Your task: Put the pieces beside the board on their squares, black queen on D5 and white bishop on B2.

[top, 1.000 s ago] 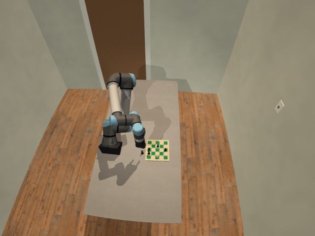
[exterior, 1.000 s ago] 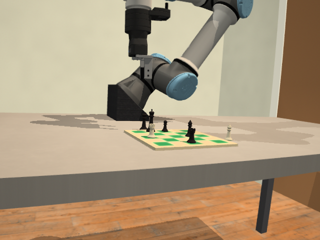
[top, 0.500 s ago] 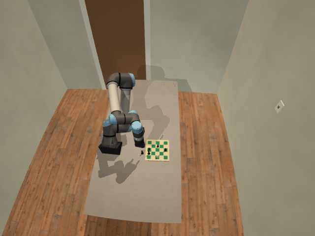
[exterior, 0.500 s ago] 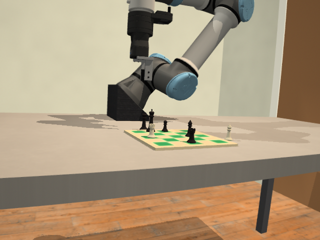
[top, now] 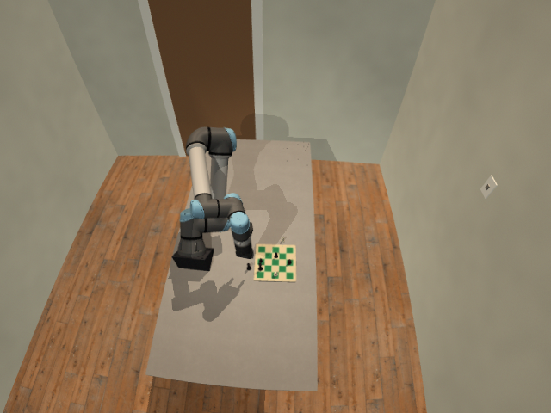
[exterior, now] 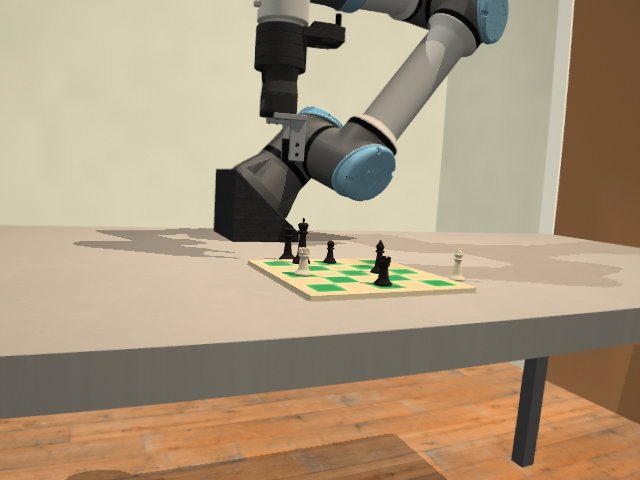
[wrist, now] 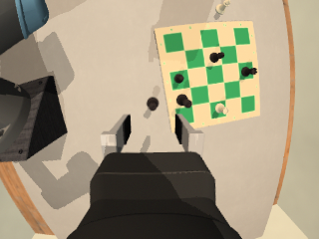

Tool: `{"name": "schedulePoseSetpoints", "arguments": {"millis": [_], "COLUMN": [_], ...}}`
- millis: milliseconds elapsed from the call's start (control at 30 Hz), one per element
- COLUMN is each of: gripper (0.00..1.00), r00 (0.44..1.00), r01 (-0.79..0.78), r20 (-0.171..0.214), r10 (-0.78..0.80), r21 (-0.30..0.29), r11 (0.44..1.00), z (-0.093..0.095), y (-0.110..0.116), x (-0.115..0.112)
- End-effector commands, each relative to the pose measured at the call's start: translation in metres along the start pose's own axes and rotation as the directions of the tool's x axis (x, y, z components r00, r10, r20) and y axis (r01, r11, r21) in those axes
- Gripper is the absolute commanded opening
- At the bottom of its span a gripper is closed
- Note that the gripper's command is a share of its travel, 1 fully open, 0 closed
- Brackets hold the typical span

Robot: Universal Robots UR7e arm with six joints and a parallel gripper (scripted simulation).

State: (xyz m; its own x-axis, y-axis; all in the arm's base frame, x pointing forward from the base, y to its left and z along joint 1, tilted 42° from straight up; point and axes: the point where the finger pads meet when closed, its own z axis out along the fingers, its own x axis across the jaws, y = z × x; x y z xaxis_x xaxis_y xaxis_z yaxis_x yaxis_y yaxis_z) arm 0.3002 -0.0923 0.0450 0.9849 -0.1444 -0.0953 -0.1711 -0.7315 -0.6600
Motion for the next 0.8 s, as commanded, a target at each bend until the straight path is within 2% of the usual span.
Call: {"name": "schedulePoseSetpoints", "arguments": {"millis": [0,500,767], "gripper": [1.0,1.0,1.0], "r00": [1.0,0.995,0.97], "r01": [0.005,0.103,0.245], "r20": [-0.001,-0.001,0.0], "r10": [-0.005,-0.103,-0.245], "r21": [-0.001,-0.001,-0.001], "r11": [1.0,0.995,0.97], "z": [-0.0003,0.0007,0.0023], "y": [0.0002,-0.0013,-0.0031], "x": [0.0001,-0.0023,-0.0058]}}
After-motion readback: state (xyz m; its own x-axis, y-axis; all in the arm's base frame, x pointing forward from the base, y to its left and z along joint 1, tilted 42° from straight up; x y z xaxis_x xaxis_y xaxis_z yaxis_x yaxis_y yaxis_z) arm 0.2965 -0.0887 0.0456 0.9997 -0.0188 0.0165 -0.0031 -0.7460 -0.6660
